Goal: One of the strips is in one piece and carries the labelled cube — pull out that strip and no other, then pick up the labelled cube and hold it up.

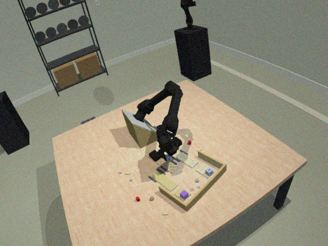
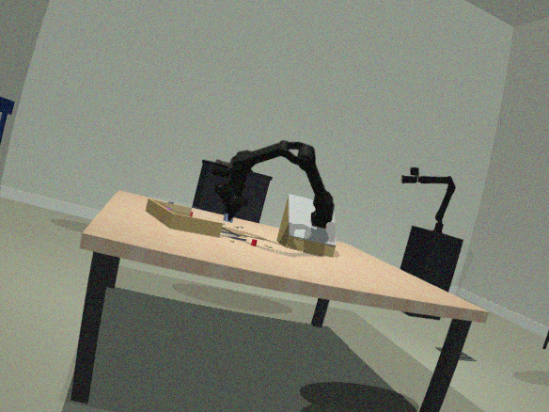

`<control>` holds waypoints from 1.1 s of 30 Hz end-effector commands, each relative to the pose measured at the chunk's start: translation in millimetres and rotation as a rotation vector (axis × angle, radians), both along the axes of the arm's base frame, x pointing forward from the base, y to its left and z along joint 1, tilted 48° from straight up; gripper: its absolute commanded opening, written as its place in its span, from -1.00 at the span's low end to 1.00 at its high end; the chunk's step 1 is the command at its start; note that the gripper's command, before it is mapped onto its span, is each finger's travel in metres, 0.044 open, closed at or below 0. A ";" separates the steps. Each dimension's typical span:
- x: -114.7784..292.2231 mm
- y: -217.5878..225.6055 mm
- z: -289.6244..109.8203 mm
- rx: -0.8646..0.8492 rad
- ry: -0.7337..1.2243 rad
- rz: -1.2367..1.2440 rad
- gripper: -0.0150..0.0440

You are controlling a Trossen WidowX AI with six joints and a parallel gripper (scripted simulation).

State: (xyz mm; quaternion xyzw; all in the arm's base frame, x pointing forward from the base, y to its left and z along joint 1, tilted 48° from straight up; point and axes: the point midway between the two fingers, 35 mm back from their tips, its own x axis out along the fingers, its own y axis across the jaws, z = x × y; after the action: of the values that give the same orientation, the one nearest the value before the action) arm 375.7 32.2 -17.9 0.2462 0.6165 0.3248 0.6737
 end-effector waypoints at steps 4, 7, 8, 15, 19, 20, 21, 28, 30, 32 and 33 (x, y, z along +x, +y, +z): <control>-15.0 -5.0 2.3 -0.003 0.005 0.002 -0.49; -25.1 -5.4 1.9 -0.003 0.006 0.002 -0.49; -28.7 -5.5 1.8 -0.003 0.006 0.002 -0.49; -54.8 -5.5 0.6 -0.004 0.007 0.002 -0.49; -69.4 -5.0 -0.1 -0.003 0.008 0.002 -0.49; -71.4 -4.9 -0.2 -0.003 0.008 0.002 -0.49; -72.0 -4.8 -0.2 -0.003 0.008 0.002 -0.49; -72.1 -25.4 17.8 -0.005 0.008 0.002 -0.49; -72.6 -31.0 23.2 -0.005 0.008 0.002 -0.49; -72.7 -31.7 23.9 -0.005 0.008 0.002 -0.49; -72.7 -31.7 23.9 -0.005 0.008 0.002 -0.49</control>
State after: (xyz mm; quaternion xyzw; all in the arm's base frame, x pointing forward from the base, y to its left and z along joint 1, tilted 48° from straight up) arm 302.5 4.3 2.4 0.2507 0.6199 0.3221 0.6702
